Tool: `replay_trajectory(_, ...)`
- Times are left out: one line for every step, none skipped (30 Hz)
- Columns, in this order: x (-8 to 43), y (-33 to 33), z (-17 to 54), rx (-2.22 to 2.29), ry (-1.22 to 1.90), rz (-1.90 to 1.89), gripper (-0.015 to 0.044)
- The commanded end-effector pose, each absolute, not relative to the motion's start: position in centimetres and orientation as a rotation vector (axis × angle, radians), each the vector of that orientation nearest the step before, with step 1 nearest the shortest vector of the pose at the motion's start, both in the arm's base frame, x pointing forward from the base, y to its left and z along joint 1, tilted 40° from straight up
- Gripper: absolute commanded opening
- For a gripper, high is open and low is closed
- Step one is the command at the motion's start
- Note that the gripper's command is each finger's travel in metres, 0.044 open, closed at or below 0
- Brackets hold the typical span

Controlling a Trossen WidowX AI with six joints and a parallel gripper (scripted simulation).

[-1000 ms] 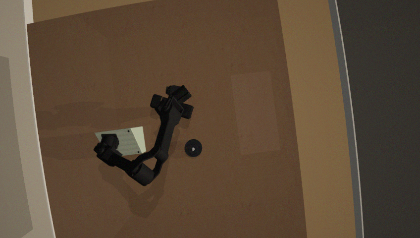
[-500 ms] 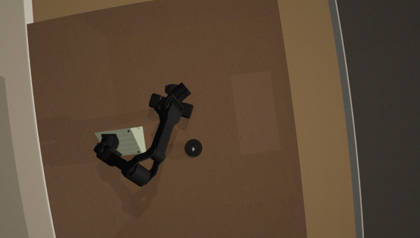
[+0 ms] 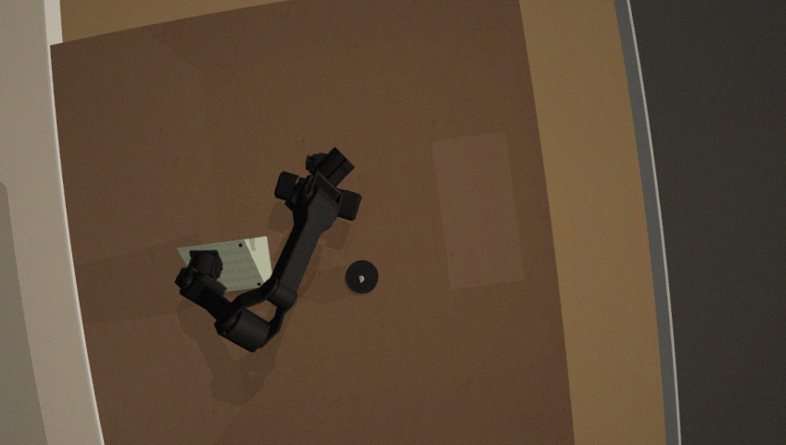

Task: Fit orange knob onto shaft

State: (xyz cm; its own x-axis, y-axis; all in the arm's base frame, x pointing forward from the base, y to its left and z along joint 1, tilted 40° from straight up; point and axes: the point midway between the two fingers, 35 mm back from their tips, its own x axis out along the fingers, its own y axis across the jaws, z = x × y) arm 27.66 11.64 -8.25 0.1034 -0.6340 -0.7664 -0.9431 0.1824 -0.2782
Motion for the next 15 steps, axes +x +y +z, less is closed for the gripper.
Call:
replay_trajectory(27.7, 12.9, -7.0, -1.527, 1.597, 0.461, 0.0)
replay_trajectory(27.7, 13.2, -6.7, -1.527, 1.597, 0.461, 0.0)
replay_trajectory(27.7, 13.4, -6.5, -1.527, 1.597, 0.461, 0.0)
replay_trajectory(27.6, 13.6, -6.2, -1.527, 1.597, 0.461, 0.0)
replay_trajectory(27.6, 13.8, -6.0, -1.527, 1.597, 0.461, 0.0)
replay_trajectory(27.5, 14.0, -5.8, -1.527, 1.597, 0.461, 0.0)
replay_trajectory(27.5, 14.2, -5.5, -1.527, 1.597, 0.461, 0.0)
replay_trajectory(27.4, 14.3, -5.3, -1.528, 1.598, 0.461, 0.0)
replay_trajectory(27.4, 14.5, -5.0, -1.528, 1.598, 0.46, 0.0)
replay_trajectory(27.3, 14.7, -4.8, -1.528, 1.598, 0.46, 0.0)
replay_trajectory(27.3, 14.9, -4.5, -1.528, 1.598, 0.46, 0.0)
replay_trajectory(27.2, 15.1, -4.3, -1.528, 1.598, 0.46, 0.0)
replay_trajectory(27.1, 15.3, -4.0, -1.528, 1.599, 0.46, 0.0)
replay_trajectory(27.1, 15.5, -3.7, -1.528, 1.599, 0.459, 0.0)
replay_trajectory(27.0, 15.7, -3.5, -1.528, 1.599, 0.459, 0.0)
